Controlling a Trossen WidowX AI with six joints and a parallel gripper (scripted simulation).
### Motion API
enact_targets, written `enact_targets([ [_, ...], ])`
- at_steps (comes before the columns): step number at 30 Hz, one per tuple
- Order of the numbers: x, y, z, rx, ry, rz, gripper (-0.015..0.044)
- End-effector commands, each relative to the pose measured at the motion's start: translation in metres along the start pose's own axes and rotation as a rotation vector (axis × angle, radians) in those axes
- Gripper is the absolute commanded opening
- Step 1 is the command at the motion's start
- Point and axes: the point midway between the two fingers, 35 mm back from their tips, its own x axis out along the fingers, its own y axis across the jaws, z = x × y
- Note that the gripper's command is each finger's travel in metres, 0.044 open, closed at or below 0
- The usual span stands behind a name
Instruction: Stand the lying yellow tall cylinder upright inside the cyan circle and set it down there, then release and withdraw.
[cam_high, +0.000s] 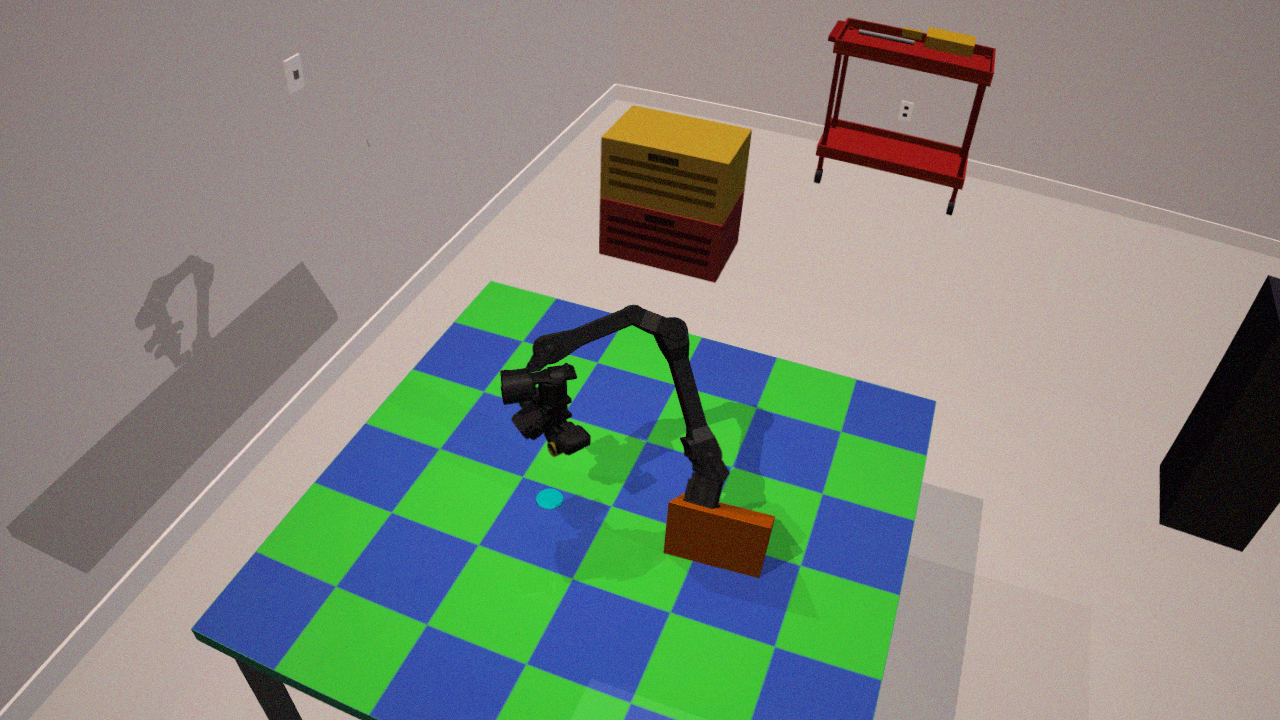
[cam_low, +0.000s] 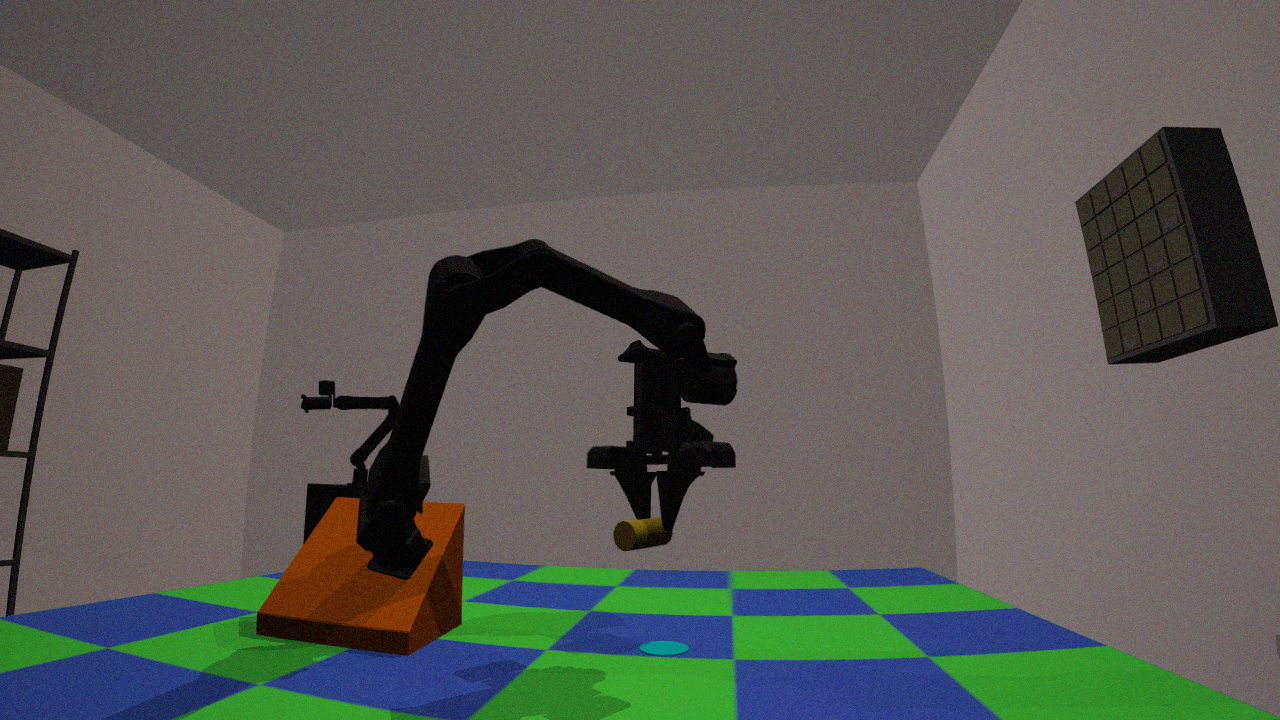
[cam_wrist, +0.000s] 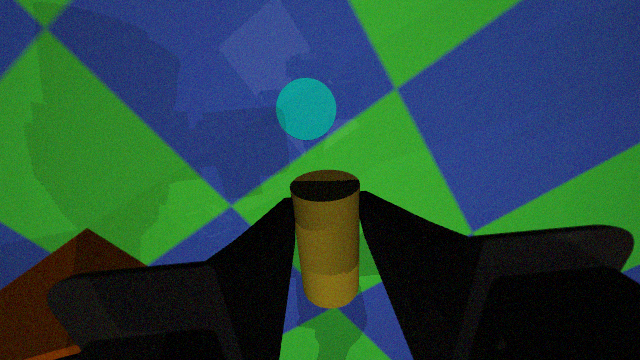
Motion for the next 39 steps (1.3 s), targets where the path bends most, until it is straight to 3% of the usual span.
enact_targets([
  [1,-0.002,0.002,0.012,-0.077,-0.009,-0.001,0.0105],
  [39,0.019,0.016,0.021,-0.146,-0.16,0.172,0.0105],
])
